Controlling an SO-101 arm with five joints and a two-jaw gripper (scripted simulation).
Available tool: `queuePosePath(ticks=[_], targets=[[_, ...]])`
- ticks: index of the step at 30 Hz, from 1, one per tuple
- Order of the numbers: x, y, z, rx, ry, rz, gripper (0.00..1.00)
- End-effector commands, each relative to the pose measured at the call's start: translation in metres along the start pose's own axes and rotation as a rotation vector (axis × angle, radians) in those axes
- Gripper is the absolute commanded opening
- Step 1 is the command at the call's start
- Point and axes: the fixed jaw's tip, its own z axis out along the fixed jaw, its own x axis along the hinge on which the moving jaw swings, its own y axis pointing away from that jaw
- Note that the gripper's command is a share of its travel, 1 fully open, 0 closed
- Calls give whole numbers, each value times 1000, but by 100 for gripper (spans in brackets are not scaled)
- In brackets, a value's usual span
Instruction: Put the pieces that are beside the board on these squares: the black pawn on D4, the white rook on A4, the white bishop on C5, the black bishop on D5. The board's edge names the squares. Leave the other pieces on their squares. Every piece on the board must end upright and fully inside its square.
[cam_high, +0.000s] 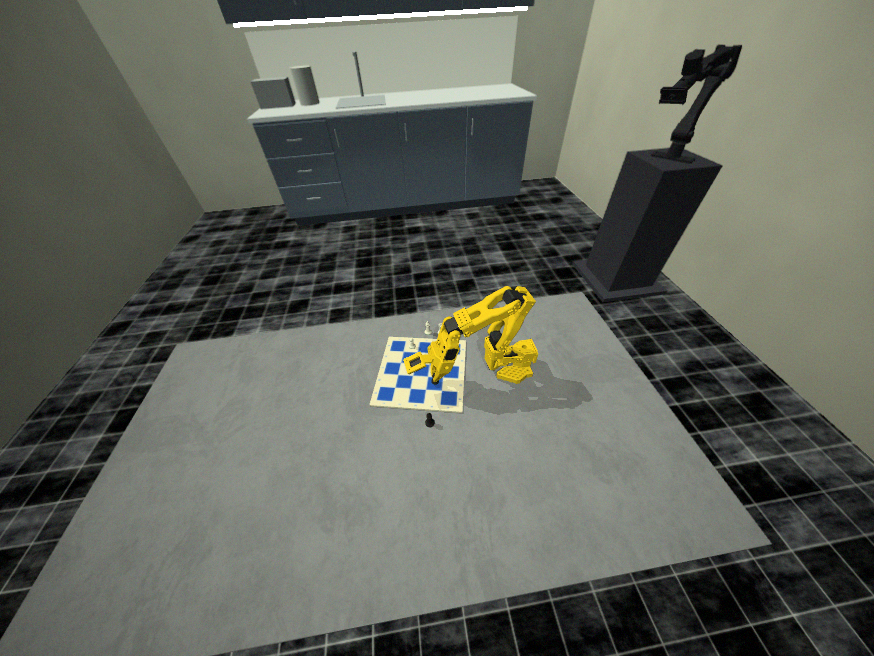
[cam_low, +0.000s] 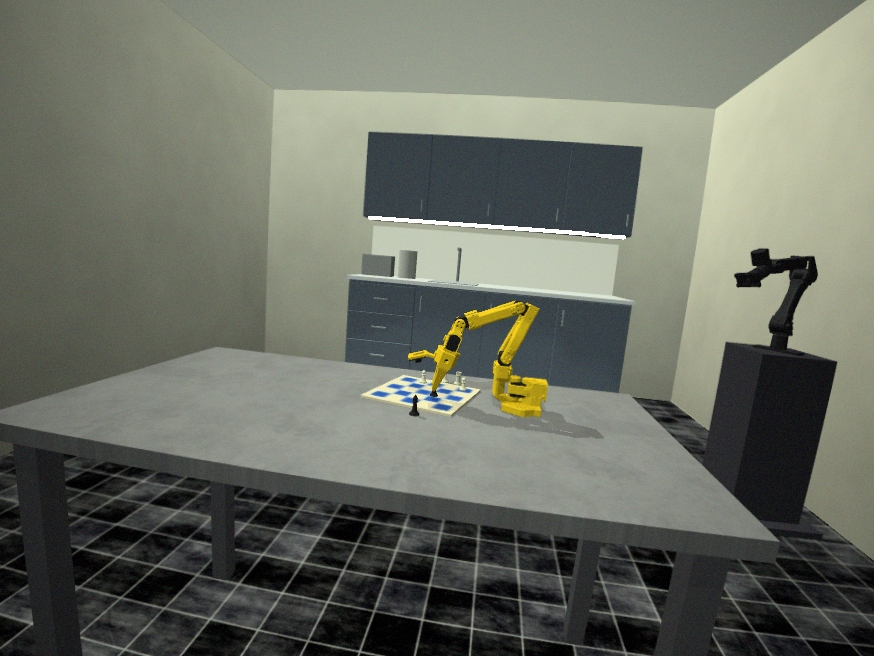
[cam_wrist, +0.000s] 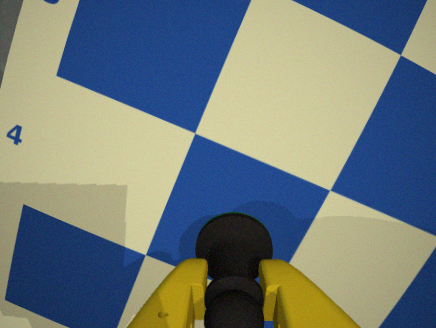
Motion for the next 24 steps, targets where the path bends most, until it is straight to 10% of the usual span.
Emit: queuePosePath(ticks=[1, 24], targets=[[0, 1, 0, -3, 8, 3, 0], [3, 1, 8, -3, 9, 3, 0]])
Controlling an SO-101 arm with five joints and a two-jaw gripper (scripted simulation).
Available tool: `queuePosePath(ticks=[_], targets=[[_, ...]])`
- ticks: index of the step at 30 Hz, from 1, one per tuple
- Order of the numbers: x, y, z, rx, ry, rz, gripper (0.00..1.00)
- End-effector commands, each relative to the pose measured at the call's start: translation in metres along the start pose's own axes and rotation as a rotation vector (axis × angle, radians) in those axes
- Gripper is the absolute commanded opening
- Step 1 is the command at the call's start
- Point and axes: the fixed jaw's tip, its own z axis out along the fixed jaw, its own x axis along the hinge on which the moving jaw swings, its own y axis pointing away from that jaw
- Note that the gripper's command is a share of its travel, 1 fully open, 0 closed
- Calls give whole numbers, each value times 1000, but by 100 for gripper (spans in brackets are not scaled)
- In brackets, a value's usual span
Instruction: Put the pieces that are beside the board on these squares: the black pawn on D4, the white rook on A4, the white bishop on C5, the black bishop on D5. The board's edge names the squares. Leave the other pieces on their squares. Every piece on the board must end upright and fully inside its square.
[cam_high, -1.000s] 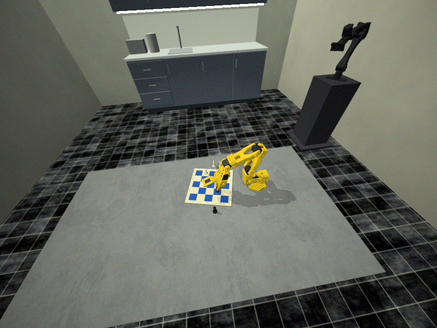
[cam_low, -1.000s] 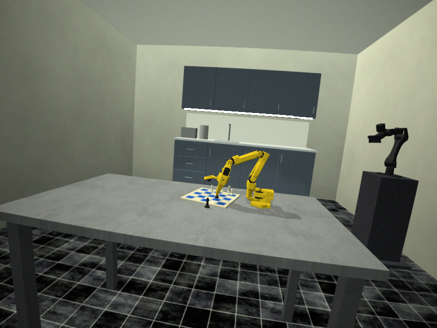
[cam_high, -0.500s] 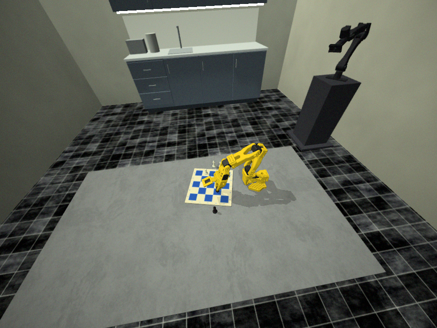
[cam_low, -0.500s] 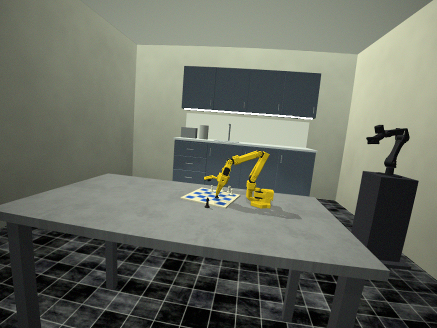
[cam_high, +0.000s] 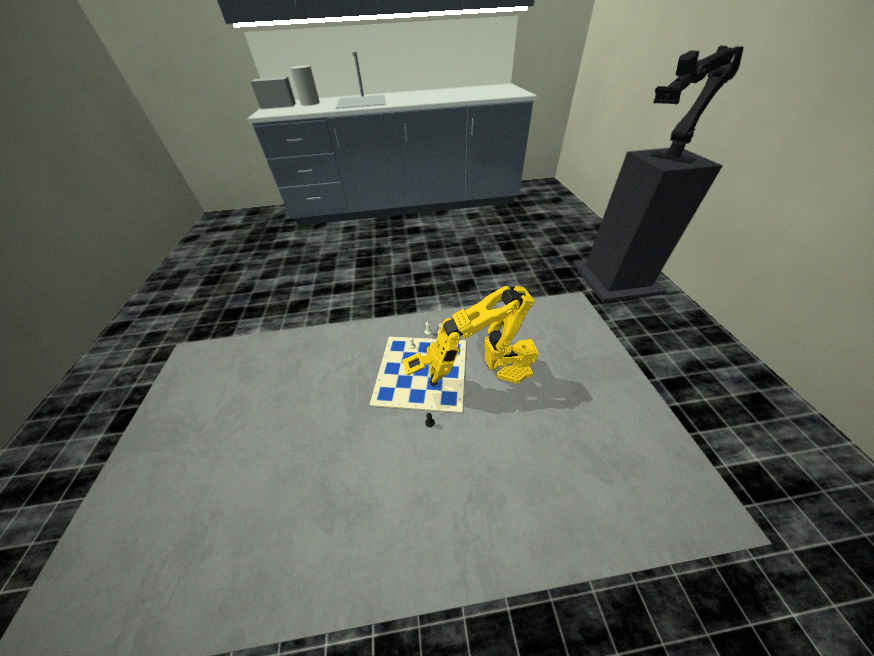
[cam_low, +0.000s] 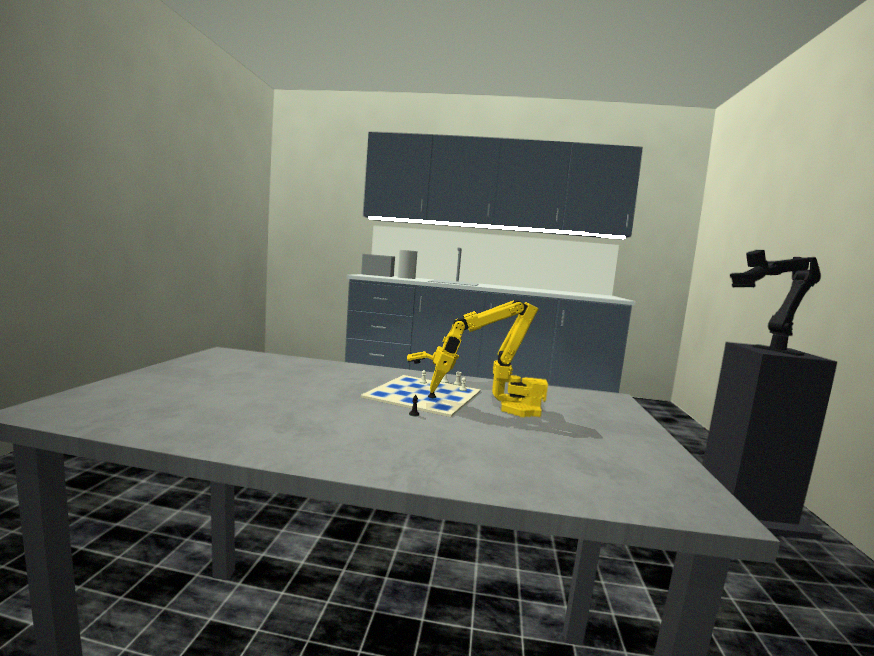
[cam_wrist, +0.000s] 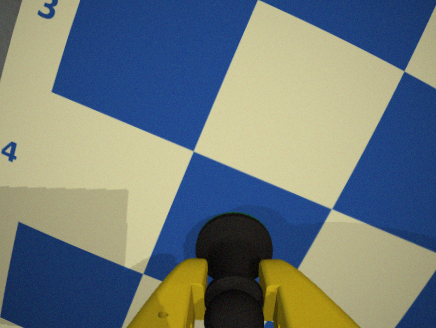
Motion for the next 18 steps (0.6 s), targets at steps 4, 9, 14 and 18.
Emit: queuePosePath(ticks=[4, 9, 14, 18], targets=[[5, 1, 4, -3, 25, 3, 0], [8, 1, 6, -3, 25, 3, 0], [8, 1, 7, -3, 25, 3, 0], [8, 1, 7, -3, 25, 3, 0]])
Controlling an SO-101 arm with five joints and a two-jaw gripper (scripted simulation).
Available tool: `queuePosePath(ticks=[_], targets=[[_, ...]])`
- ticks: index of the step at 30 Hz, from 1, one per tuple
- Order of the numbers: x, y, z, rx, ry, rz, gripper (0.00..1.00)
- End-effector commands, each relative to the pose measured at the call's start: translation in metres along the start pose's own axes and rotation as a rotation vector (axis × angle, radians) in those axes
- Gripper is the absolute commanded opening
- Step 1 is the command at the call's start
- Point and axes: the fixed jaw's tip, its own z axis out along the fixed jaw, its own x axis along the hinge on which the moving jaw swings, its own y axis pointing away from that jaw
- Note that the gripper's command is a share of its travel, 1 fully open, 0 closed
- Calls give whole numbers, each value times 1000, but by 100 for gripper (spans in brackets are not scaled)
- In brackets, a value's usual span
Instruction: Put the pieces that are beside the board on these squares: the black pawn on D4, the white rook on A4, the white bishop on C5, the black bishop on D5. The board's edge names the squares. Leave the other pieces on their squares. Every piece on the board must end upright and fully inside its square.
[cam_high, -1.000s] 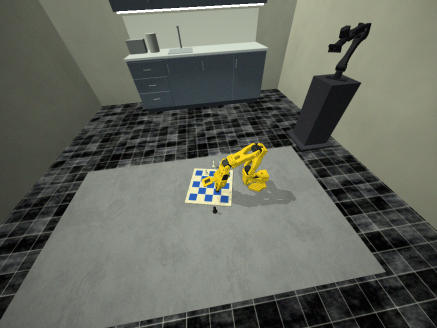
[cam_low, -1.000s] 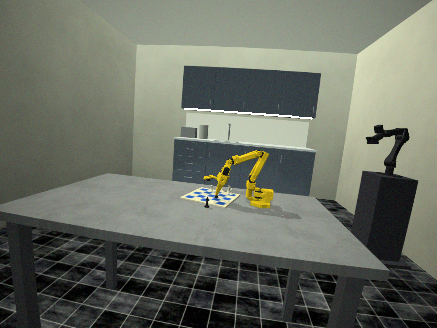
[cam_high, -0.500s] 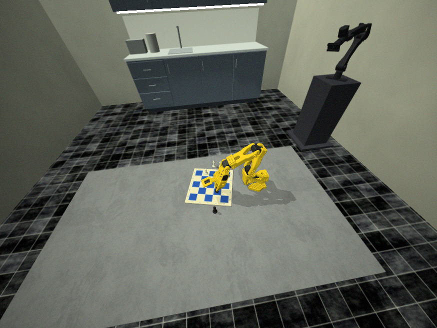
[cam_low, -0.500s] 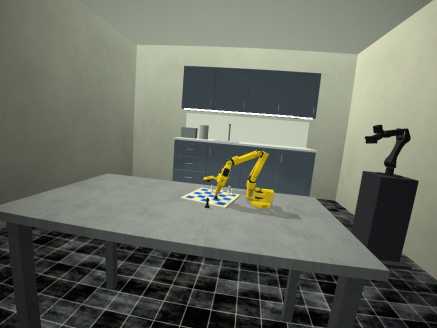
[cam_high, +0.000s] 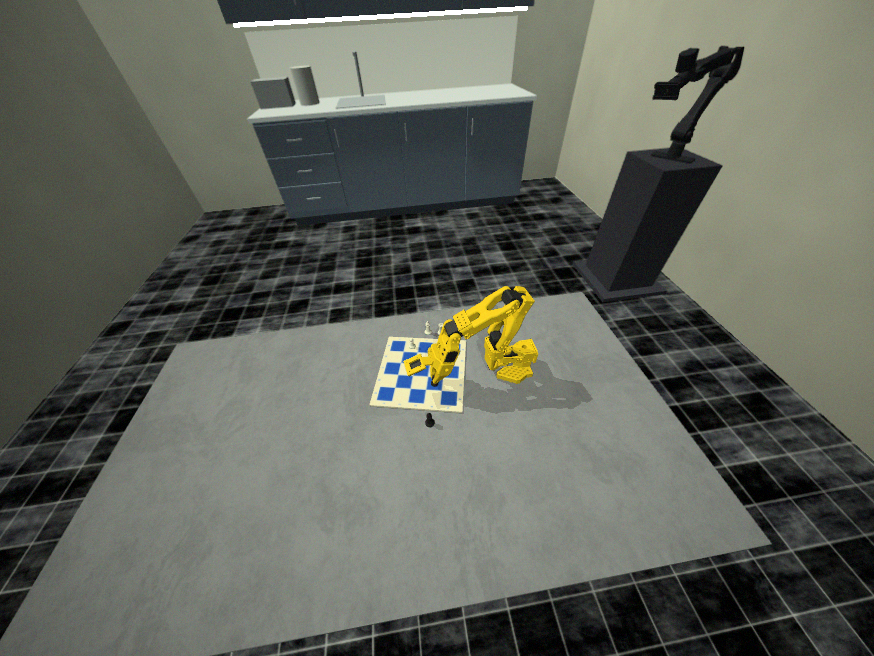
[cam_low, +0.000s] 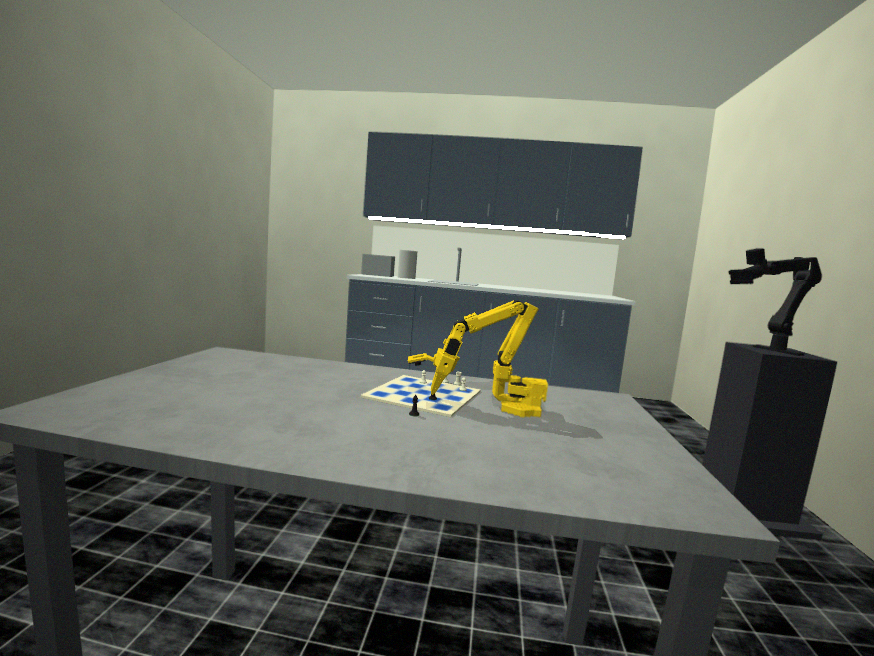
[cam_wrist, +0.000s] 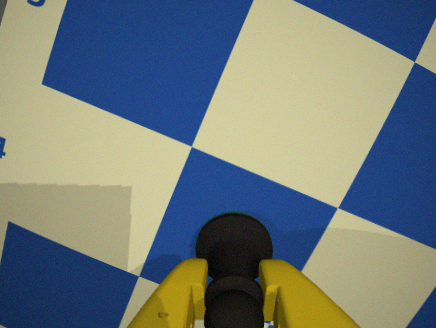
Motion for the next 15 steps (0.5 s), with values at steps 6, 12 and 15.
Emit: queuePosePath(ticks=[6, 12, 15], targets=[[5, 1, 3, -3, 24, 3, 1], [5, 1, 3, -3, 24, 3, 5], [5, 1, 3, -3, 24, 3, 7]])
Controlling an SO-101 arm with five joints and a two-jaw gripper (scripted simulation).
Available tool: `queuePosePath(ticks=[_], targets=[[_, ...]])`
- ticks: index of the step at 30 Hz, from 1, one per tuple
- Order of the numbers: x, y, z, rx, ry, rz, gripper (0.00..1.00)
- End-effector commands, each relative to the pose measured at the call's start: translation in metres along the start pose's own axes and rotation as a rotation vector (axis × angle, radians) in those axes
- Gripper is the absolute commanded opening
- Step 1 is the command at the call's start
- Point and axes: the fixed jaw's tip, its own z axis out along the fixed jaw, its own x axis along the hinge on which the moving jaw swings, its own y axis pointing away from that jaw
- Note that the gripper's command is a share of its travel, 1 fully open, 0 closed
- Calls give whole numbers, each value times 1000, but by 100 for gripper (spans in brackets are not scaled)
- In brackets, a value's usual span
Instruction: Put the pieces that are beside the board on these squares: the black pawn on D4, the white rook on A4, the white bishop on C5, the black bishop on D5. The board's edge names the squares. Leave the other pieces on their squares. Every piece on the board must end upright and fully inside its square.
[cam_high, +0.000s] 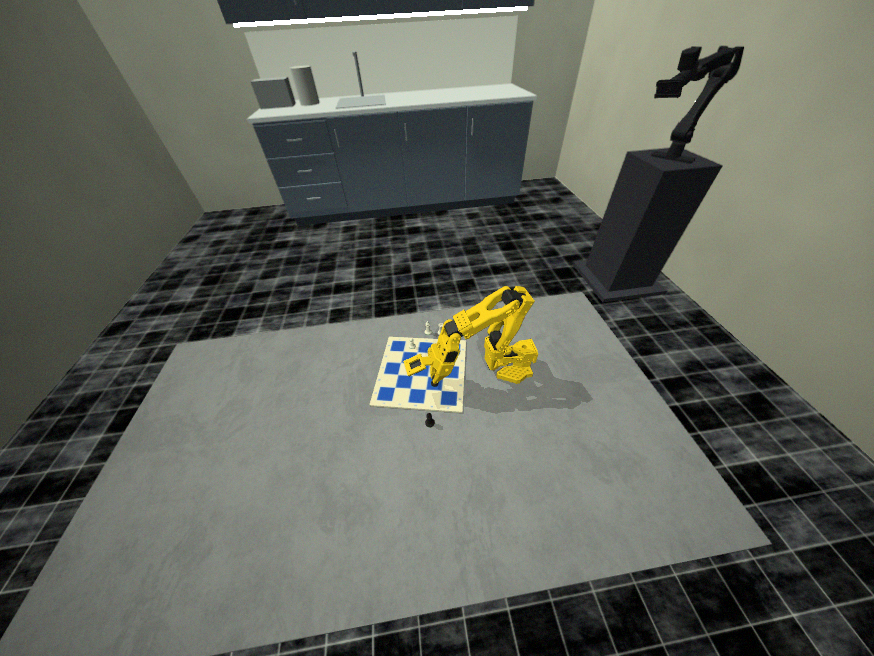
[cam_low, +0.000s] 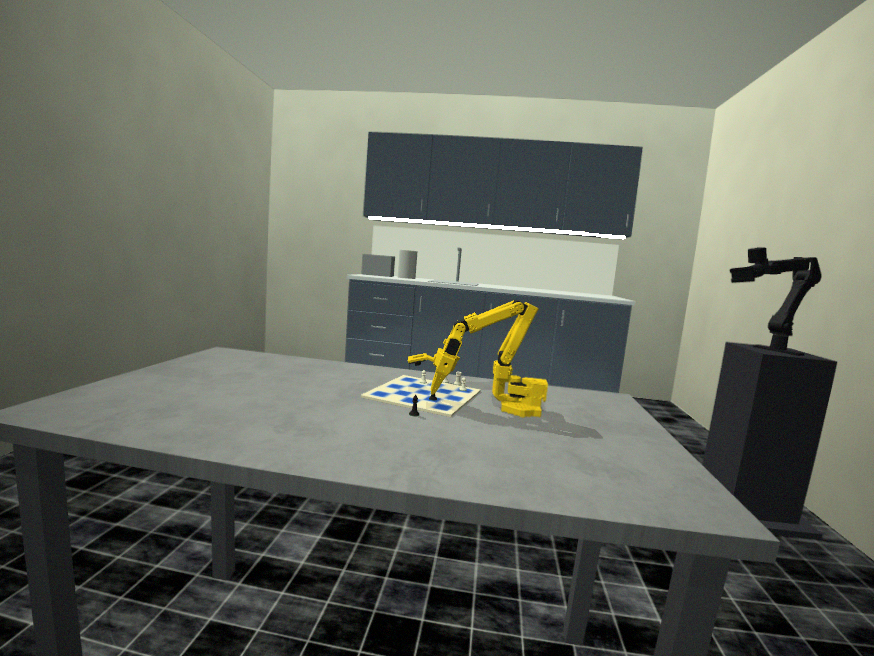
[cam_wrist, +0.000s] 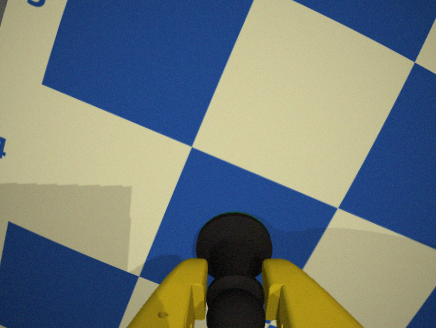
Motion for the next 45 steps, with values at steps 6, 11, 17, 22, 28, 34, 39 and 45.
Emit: queuePosePath(ticks=[6, 11, 17, 22, 28, 34, 39, 45], targets=[[5, 1, 3, -3, 24, 3, 9], [5, 1, 3, -3, 24, 3, 9], [5, 3, 3, -6, 24, 3, 9], [5, 4, 3, -7, 24, 3, 9], [5, 5, 3, -8, 24, 3, 9], [5, 5, 2, -8, 24, 3, 9], [4, 5, 1, -8, 24, 3, 9], [2, 5, -6, -8, 24, 3, 9]])
